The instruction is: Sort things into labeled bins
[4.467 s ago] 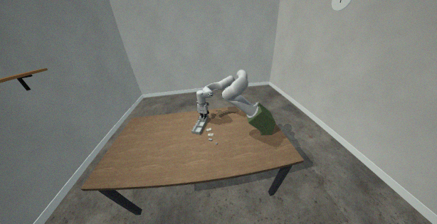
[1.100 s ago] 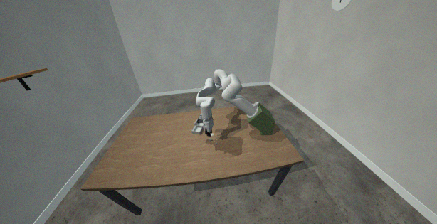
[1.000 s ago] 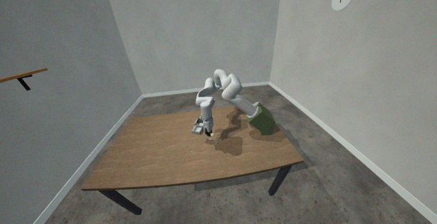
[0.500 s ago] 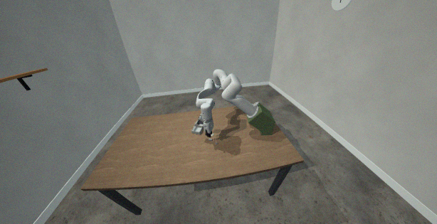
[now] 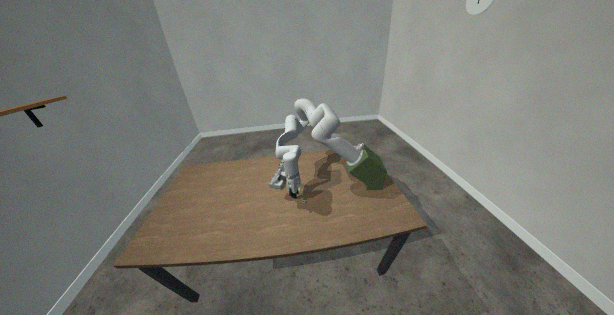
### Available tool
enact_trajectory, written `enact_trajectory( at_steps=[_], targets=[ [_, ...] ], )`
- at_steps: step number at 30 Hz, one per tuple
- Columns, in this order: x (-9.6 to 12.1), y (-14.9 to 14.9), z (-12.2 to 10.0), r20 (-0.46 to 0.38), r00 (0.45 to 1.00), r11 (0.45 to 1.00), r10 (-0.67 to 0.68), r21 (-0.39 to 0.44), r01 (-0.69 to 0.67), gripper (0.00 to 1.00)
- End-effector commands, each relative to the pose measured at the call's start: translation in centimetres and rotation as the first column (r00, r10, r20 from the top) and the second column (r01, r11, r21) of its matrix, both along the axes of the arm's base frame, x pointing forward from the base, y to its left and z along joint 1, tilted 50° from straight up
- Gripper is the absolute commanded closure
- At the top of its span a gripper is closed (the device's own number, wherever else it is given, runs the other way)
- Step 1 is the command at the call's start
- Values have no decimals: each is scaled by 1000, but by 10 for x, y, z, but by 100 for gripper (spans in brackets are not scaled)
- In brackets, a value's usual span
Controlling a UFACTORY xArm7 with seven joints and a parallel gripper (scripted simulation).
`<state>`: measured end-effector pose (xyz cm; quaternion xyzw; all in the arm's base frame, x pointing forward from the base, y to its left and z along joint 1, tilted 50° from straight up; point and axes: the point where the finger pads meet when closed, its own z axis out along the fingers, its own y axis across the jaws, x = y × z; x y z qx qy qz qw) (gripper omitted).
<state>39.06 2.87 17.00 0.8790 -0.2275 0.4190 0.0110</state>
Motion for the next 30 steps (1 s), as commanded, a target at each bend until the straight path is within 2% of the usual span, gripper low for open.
enact_trajectory(
  at_steps=[1, 23, 24, 30],
  targets=[
    [3, 0, -2, 2, 1000, 1000, 2, 0, -2, 71],
    [9, -2, -8, 2, 1000, 1000, 2, 0, -2, 71],
    [9, -2, -8, 2, 1000, 1000, 2, 0, -2, 100],
    [9, -2, -8, 2, 1000, 1000, 2, 0, -2, 100]
  ],
)
